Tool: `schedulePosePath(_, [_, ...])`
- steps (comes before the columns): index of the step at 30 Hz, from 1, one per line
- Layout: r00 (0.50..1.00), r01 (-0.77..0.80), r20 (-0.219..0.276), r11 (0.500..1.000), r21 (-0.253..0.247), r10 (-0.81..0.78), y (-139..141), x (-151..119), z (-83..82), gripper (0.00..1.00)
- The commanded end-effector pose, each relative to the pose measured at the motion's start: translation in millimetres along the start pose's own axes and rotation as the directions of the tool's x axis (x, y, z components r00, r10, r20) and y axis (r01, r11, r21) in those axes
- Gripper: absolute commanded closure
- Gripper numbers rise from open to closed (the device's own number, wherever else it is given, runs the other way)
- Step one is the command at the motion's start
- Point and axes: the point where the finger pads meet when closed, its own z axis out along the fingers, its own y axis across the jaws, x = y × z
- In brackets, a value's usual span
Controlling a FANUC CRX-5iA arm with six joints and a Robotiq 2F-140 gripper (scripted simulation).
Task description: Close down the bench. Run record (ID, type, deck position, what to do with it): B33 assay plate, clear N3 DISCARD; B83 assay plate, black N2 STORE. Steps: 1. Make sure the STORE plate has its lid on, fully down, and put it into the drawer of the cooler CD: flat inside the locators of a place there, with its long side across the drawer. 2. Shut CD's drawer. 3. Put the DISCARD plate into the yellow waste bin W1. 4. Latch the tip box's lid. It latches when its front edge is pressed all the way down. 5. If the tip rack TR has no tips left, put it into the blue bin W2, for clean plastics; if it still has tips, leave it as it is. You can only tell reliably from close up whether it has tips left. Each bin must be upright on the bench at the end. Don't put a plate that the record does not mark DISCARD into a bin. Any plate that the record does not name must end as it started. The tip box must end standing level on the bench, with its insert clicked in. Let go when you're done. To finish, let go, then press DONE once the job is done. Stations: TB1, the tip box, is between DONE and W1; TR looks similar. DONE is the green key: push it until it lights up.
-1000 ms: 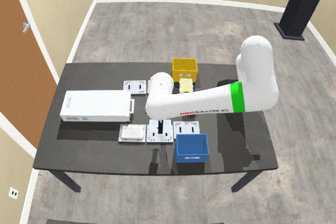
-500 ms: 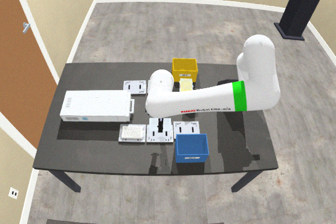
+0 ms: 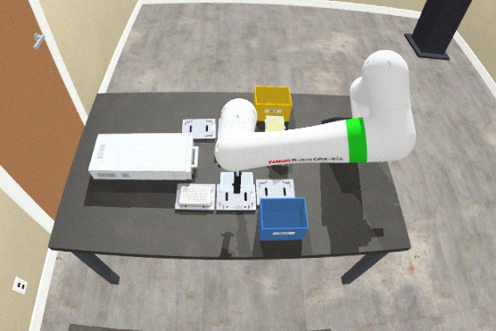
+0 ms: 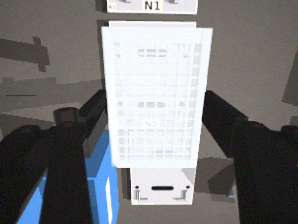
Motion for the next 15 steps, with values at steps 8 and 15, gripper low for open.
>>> schedulePosePath(8, [1.0, 0.0, -0.001, 1.0, 0.0, 0.0, 0.1, 0.5, -11.5, 0.9])
schedulePosePath(15, [1.0, 0.0, -0.001, 1.0, 0.0, 0.0, 0.1, 0.5, -11.6, 0.9])
